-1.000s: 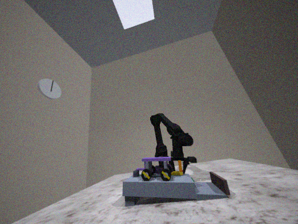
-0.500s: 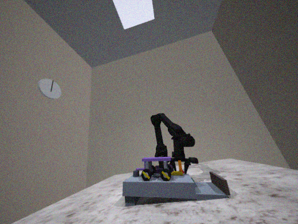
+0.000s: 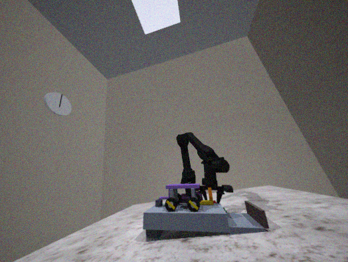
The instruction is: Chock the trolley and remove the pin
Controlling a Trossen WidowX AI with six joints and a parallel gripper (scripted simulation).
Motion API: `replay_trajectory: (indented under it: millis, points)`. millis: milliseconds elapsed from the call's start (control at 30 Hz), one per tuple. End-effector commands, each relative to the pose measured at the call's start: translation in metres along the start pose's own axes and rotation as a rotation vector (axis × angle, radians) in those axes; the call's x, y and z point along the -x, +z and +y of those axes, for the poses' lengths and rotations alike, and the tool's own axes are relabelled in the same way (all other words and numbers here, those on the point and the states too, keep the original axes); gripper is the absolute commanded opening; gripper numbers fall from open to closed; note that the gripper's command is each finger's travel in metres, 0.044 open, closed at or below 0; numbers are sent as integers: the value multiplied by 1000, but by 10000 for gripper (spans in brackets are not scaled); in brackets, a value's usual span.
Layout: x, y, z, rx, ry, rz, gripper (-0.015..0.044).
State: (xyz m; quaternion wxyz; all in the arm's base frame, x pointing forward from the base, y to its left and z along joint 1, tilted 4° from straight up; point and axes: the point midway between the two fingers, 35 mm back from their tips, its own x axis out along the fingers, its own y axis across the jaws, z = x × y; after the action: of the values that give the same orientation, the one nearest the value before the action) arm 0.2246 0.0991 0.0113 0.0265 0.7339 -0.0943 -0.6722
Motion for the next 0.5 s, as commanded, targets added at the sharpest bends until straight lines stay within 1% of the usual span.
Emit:
replay_trajectory:
  millis: [0,333,467]
  points:
    - [-1,-1,-3,-3,-2,1,190]
    - [-2,-2,-6,-3,-2,1,190]
    - [-2,0,-2,-1,6,-1,295]
